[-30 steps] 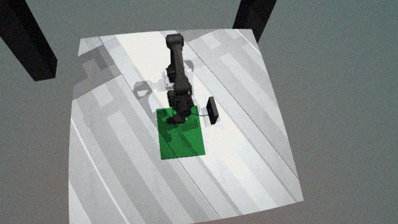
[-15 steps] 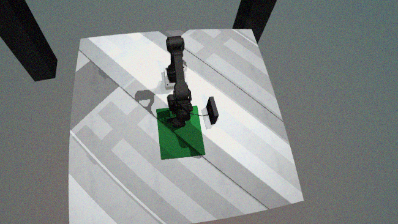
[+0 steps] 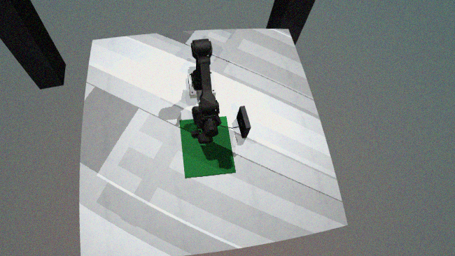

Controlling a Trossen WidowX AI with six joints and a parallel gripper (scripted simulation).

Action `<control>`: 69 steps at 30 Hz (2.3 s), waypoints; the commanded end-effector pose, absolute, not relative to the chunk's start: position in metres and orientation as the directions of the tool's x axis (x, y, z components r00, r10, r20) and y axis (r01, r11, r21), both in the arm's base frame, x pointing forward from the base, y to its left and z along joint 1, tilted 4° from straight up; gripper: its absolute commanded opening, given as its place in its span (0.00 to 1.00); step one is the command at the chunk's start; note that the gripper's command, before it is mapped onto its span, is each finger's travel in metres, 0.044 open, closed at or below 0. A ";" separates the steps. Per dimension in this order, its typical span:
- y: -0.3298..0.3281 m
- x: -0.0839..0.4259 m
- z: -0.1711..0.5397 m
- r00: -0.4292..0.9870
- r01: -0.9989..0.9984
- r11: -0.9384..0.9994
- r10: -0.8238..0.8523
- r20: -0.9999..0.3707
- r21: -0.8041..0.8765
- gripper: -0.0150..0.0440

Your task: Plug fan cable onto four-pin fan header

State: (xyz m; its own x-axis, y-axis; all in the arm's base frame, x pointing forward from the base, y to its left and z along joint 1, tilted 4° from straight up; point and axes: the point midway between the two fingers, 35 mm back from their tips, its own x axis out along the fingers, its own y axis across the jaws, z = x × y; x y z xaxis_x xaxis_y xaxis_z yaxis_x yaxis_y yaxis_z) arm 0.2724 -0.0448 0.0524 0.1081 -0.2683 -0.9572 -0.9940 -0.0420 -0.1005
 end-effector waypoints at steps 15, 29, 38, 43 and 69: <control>-0.046 0.269 0.038 0.094 -0.995 -0.046 -0.272 -0.958 -0.085 1.00; -0.045 0.271 0.040 0.100 -0.995 -0.042 -0.268 -0.958 -0.092 0.61; -0.045 0.271 0.040 0.100 -0.995 -0.042 -0.268 -0.958 -0.092 0.51; -0.045 0.271 0.040 0.100 -0.995 -0.042 -0.268 -0.958 -0.092 0.45; -0.044 0.270 0.096 0.097 -0.995 -0.045 -0.270 -0.958 -0.088 0.25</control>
